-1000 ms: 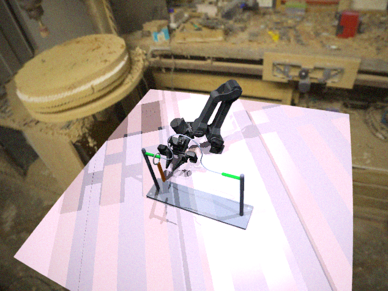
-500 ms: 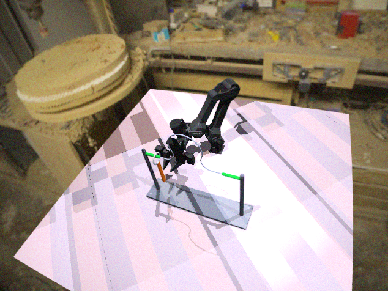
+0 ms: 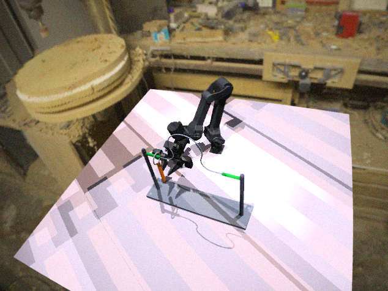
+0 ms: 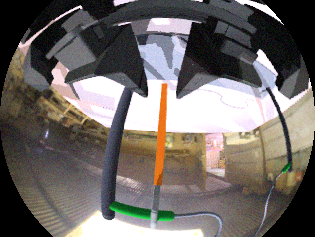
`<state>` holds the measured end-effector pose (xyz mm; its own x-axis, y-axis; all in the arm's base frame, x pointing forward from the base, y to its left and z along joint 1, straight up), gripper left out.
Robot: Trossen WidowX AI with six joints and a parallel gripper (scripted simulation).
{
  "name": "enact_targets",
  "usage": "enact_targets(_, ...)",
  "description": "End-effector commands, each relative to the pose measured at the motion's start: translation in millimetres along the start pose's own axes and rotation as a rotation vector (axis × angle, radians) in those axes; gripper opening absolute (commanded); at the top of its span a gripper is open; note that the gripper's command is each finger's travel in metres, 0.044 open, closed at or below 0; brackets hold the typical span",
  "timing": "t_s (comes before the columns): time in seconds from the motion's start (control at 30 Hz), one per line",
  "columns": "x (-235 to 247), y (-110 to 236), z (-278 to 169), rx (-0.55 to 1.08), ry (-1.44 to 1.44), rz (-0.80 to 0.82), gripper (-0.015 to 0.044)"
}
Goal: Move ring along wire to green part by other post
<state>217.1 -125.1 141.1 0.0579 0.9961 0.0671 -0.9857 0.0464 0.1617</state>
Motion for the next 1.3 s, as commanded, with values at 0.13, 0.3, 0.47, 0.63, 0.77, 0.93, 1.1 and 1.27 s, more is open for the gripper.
enact_targets(0.13,-0.7,-14.0,0.7,-0.001,-0.006,-0.004,0.0160)
enact_targets(0.3,-0.1,-21.7,0.4,-0.002,-0.006,-0.003,0.0160)
enact_targets(0.47,0.7,-29.6,-0.2,-0.004,-0.007,-0.003,0.0160)
enact_targets(0.63,1.9,-37.5,-1.1,-0.005,-0.007,-0.003,0.0160)
enact_targets(0.77,3.1,-43.8,-2.1,-0.006,-0.008,-0.003,0.0160)
enact_targets(0.93,3.9,-47.8,-2.8,-0.007,-0.008,-0.003,0.0160)
enact_targets(1.1,3.9,-47.8,-2.8,-0.007,-0.008,-0.003,0.0160)
enact_targets(1.27,3.9,-47.8,-2.8,-0.007,-0.008,-0.003,0.0160)
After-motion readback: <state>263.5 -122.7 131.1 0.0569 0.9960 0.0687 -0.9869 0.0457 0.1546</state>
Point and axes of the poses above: the point midway between the two fingers, 35 mm back from their tips, its own y axis back along the fingers, its own x axis across the jaws, z = x × y, the point moved 6 cm from there along y, back along the fingers, and after that the axes turned 5 degrees about -y, right-handed, at the moved point
